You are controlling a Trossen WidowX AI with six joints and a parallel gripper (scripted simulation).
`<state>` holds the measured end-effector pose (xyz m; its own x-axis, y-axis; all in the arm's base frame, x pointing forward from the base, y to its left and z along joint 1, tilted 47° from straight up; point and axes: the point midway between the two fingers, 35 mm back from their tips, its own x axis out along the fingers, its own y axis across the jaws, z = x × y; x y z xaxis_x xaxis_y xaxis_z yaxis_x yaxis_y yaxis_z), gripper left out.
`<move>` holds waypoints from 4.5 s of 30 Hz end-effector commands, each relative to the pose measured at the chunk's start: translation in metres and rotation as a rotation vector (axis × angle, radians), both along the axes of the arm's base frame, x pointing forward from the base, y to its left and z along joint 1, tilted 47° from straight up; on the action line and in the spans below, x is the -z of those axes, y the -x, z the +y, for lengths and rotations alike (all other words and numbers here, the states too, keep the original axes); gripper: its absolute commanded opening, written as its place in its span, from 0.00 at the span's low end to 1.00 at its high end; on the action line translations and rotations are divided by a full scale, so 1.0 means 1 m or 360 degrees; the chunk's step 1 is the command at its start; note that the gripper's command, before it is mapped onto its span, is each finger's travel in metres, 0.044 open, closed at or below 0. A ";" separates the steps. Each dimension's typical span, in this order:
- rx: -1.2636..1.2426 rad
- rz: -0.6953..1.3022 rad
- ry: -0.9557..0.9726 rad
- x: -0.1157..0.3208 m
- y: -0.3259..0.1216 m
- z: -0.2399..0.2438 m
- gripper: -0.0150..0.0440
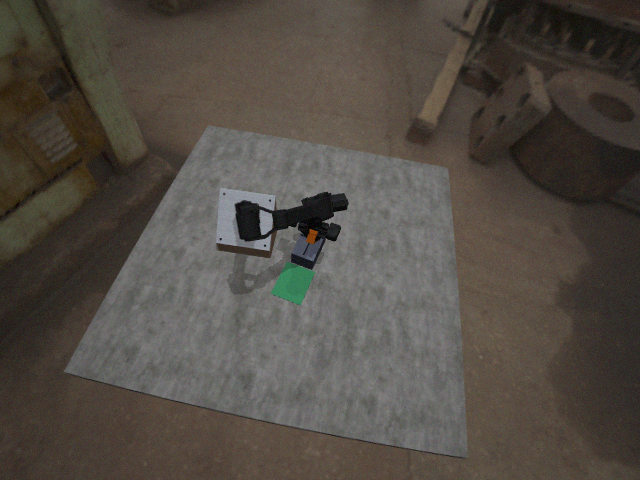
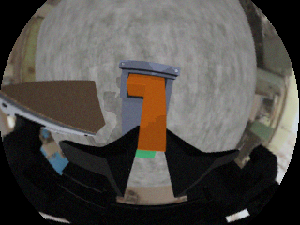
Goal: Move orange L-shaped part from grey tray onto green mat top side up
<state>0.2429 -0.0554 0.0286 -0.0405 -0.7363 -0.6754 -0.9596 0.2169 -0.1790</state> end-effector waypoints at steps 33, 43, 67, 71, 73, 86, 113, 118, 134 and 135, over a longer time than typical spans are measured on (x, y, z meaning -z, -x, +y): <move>0.0002 -0.0019 -0.0019 -0.032 -0.001 0.027 0.25; 0.0002 -0.0017 -0.0016 -0.058 0.012 0.000 0.25; 0.0002 -0.0016 -0.0010 -0.126 0.049 -0.063 0.25; 0.0002 -0.0016 -0.0008 -0.139 0.057 -0.074 0.25; 0.0002 -0.0016 -0.0008 -0.141 0.058 -0.076 0.25; 0.0002 -0.0017 -0.0008 -0.132 0.058 -0.085 0.25; 0.0003 -0.0018 -0.0005 -0.103 0.060 -0.117 0.25; 0.0003 -0.0018 -0.0004 -0.098 0.060 -0.123 0.25; 0.0002 -0.0017 0.0000 -0.086 0.061 -0.136 0.25; 0.0002 -0.0017 0.0000 -0.086 0.061 -0.136 0.25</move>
<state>0.1818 -0.1916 0.1177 -0.0338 -0.7402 -0.6715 -0.9552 0.2216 -0.1961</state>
